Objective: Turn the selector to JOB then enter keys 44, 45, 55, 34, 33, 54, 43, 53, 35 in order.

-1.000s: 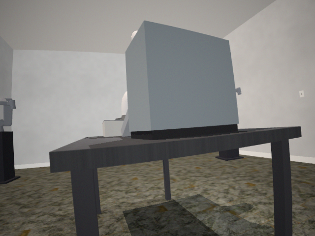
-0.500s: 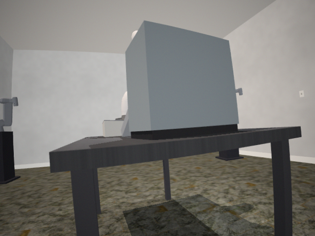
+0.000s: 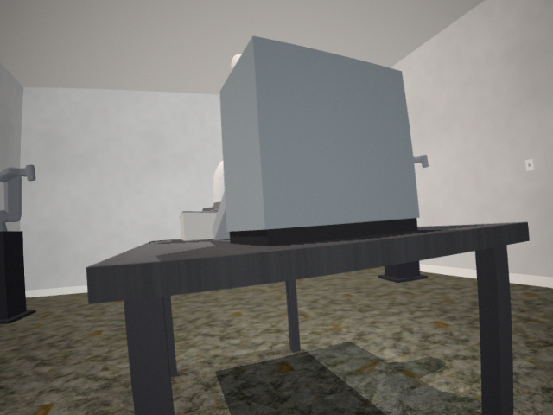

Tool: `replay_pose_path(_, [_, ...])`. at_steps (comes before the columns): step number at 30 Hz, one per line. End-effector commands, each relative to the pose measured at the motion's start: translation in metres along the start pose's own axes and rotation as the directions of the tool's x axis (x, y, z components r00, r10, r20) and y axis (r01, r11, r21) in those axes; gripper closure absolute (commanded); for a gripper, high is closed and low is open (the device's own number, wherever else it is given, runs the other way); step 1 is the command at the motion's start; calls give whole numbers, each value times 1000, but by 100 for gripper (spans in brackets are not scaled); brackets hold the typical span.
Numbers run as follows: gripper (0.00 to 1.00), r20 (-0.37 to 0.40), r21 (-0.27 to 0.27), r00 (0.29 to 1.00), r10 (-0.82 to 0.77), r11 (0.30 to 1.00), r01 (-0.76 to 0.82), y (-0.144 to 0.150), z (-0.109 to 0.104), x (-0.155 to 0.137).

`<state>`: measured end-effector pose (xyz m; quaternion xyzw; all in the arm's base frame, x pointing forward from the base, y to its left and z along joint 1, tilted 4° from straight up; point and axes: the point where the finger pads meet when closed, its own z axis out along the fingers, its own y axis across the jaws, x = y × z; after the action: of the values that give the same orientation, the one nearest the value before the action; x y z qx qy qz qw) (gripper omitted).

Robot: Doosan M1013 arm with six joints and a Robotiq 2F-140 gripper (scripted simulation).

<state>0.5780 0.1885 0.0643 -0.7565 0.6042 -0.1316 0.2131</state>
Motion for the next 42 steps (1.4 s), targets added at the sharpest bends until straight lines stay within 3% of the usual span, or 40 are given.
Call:
replay_pose_path(1, [100,2,2,1000,4,1000,-4,-1,2,-1])
replay_pose_path(14, [100,2,2,1000,4,1000,-4,-1,-1,-1])
replay_pose_path(42, [100,2,2,1000,4,1000,-4,-1,-34,-1])
